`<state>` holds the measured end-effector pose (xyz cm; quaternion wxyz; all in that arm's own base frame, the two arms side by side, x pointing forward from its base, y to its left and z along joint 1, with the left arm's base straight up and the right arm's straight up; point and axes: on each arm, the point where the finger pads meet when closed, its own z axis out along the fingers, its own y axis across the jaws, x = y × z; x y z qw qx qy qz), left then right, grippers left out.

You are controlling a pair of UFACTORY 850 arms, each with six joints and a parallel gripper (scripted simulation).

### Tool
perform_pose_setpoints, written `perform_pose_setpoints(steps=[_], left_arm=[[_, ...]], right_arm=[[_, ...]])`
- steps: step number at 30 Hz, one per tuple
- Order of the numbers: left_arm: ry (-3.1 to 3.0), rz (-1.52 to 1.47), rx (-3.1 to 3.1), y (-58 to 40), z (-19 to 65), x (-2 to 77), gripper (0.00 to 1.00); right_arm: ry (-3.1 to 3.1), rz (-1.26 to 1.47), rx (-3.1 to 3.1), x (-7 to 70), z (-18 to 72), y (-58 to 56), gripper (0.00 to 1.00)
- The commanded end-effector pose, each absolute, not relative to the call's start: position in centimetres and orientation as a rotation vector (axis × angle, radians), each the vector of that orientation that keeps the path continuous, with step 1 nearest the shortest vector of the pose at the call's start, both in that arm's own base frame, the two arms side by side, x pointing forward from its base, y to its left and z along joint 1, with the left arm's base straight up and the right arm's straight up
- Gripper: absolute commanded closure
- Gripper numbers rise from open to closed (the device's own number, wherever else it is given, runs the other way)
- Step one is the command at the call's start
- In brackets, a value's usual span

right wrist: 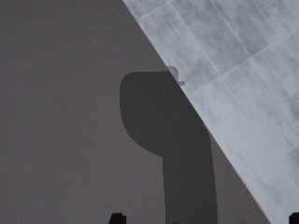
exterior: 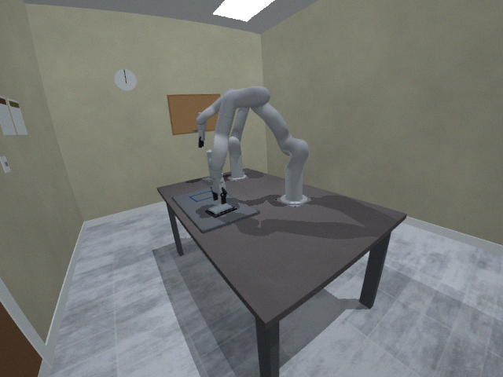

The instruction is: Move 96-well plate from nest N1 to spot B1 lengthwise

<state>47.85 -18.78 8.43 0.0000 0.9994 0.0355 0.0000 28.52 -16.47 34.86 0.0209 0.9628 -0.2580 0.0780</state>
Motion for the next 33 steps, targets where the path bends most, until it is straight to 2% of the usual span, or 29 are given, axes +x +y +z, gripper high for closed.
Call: perform_pose_setpoints(steps=[1, 33], left_arm=[[0.111, 0.003, 3.139, -18.8, 7.6, 47.9, 0.0], [0.111, 0.003, 3.139, -18.8, 5.8, 47.9, 0.0]], right_arm=[[-0.8, 0.245, 2.984, 28.6, 34.9, -16.5, 0.0], [-0.8, 0.245, 2.984, 28.6, 34.9, -16.5, 0.0]])
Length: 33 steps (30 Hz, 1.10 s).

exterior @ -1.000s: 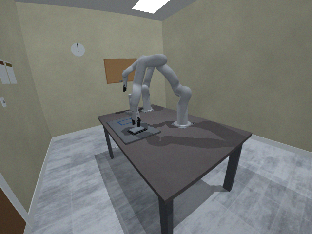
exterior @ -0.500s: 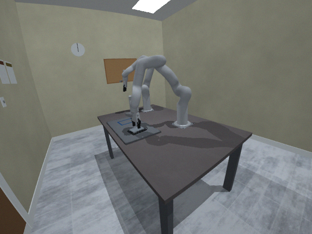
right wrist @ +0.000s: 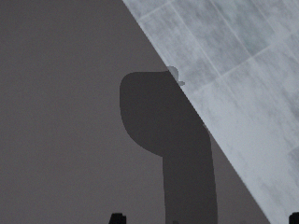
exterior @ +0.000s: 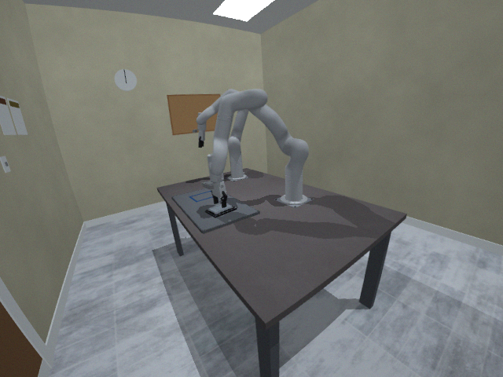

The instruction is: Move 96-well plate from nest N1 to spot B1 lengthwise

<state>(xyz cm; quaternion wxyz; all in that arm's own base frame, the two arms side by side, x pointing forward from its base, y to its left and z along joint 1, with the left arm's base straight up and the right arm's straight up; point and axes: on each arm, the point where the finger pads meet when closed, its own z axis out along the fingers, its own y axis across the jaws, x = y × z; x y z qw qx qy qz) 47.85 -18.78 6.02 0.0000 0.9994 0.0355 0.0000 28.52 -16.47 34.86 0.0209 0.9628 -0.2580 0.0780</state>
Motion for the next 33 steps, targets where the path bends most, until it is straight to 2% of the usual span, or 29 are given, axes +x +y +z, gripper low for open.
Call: perform_pose_setpoints(steps=[1, 33], left_arm=[[0.111, 0.003, 3.139, -18.8, 5.8, 47.9, 0.0], [0.111, 0.003, 3.139, -18.8, 4.4, 47.9, 0.0]], right_arm=[[-0.8, 0.245, 2.984, 28.6, 34.9, -16.5, 0.0], [-0.8, 0.245, 2.984, 28.6, 34.9, -16.5, 0.0]])
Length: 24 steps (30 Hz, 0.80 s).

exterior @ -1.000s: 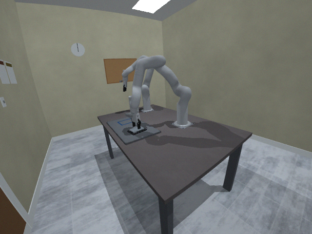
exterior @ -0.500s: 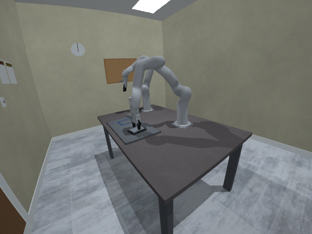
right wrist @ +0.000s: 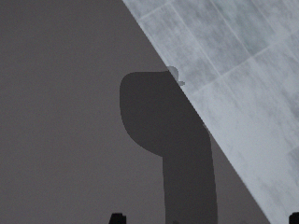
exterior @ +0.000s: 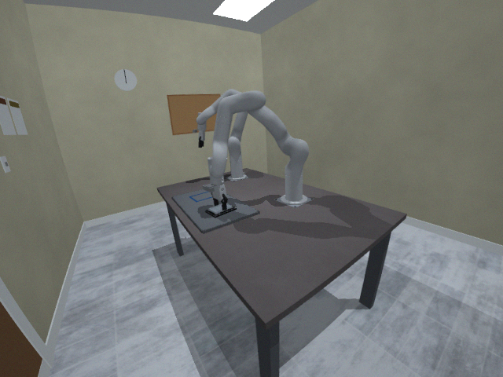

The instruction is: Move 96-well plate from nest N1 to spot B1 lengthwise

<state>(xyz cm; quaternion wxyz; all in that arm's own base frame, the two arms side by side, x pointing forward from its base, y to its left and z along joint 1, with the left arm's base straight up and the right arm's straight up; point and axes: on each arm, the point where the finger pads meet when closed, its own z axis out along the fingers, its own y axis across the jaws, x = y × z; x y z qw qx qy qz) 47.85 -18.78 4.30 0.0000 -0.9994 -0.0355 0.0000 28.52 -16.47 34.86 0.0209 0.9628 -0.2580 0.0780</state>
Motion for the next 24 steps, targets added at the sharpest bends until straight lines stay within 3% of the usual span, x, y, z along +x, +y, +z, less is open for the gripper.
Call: perform_pose_setpoints(steps=[1, 12, 13, 24], left_arm=[[-0.111, -0.003, -3.14, -18.82, 4.36, 47.94, 0.0], [-0.111, -0.003, -3.14, -18.82, 4.37, 47.94, 0.0], [-0.111, -0.003, -3.14, -18.82, 4.43, 47.94, 1.0], [-0.111, -0.003, -3.14, -18.81, 4.42, 47.94, 1.0]], right_arm=[[-0.8, 0.245, 2.984, 28.58, 34.95, -16.5, 0.0], [-0.8, 0.245, 2.984, 28.58, 34.95, -16.5, 0.0], [-0.8, 0.245, 2.984, 28.58, 34.95, -16.5, 0.0], [-0.8, 0.245, 2.984, 28.58, 34.95, -16.5, 0.0]])
